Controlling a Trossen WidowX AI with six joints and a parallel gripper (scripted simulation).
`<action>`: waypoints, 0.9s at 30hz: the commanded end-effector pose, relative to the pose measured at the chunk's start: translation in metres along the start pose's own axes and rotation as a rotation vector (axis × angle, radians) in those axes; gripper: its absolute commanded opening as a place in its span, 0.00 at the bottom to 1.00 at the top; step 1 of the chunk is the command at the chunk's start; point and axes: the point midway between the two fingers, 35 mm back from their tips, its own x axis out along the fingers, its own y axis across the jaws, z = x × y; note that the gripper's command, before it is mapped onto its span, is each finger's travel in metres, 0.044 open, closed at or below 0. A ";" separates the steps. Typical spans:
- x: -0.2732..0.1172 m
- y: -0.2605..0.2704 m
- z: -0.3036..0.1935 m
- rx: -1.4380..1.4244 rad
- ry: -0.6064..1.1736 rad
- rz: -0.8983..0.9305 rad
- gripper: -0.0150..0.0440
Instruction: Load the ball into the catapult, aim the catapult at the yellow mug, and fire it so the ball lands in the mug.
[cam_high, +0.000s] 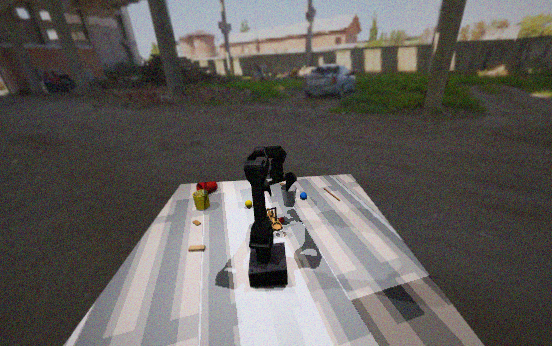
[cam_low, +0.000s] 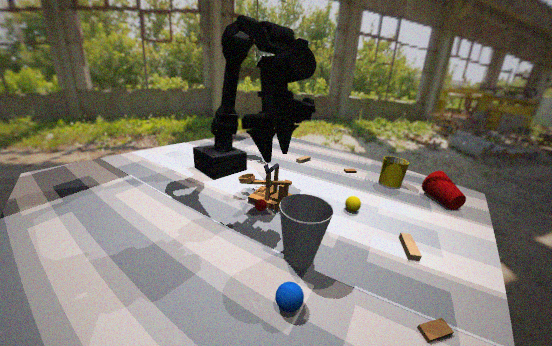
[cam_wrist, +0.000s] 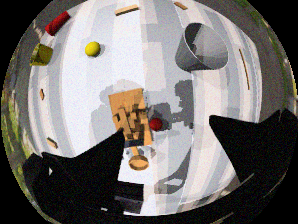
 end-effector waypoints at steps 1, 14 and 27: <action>0.019 0.047 0.005 0.003 0.100 0.059 1.00; 0.072 0.068 0.001 0.001 0.138 0.074 1.00; 0.086 0.068 0.000 0.001 0.138 0.074 1.00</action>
